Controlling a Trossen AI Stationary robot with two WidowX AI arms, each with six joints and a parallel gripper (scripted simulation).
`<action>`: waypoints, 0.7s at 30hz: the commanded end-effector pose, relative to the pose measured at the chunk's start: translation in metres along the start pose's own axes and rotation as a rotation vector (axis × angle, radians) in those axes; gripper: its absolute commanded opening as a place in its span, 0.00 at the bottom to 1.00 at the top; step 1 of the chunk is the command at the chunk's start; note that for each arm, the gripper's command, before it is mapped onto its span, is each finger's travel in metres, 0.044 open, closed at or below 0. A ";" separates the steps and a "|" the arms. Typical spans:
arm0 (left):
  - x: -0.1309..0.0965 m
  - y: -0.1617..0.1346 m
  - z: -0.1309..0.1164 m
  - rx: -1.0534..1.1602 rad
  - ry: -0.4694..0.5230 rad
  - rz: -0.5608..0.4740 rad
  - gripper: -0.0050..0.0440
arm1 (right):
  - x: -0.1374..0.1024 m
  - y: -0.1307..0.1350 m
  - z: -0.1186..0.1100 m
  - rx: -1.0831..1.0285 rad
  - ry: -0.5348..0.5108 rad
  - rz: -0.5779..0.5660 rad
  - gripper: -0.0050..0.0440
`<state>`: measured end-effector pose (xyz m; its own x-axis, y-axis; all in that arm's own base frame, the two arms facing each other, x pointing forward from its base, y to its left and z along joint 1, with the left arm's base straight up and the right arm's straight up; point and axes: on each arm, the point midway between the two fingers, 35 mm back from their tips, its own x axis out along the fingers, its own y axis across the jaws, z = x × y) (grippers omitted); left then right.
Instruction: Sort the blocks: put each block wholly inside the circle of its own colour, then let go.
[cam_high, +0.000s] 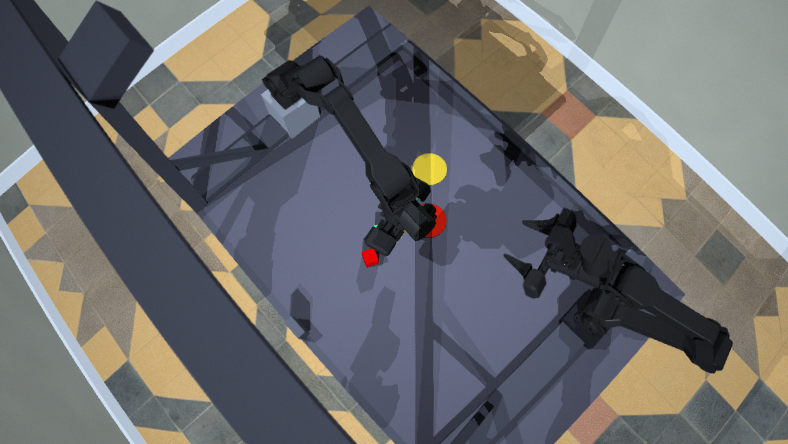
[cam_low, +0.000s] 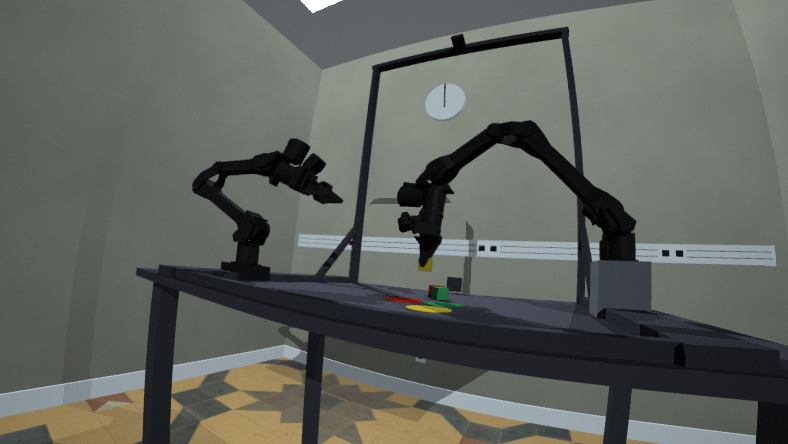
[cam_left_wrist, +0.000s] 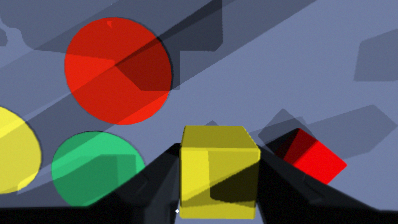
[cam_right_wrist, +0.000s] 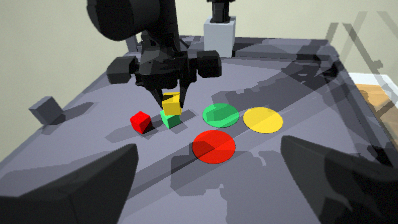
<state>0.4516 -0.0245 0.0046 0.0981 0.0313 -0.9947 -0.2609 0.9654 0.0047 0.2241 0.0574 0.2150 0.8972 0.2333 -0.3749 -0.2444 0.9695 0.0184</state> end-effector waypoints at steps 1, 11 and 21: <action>-0.021 0.030 0.004 -0.003 -0.054 -0.018 0.35 | -0.003 -0.011 0.015 0.028 -0.034 -0.057 0.92; -0.013 0.137 -0.016 -0.001 -0.052 -0.008 0.35 | -0.003 -0.040 0.017 0.095 -0.021 -0.222 0.92; 0.034 0.182 -0.032 0.005 0.008 0.005 0.35 | -0.002 -0.053 0.012 0.120 0.011 -0.281 0.92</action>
<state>0.3801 0.1318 -0.0193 0.0819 0.0388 -0.9959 -0.2722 0.9621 0.0151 0.2381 0.0128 0.2167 0.9151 -0.0173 -0.4028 0.0256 0.9996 0.0152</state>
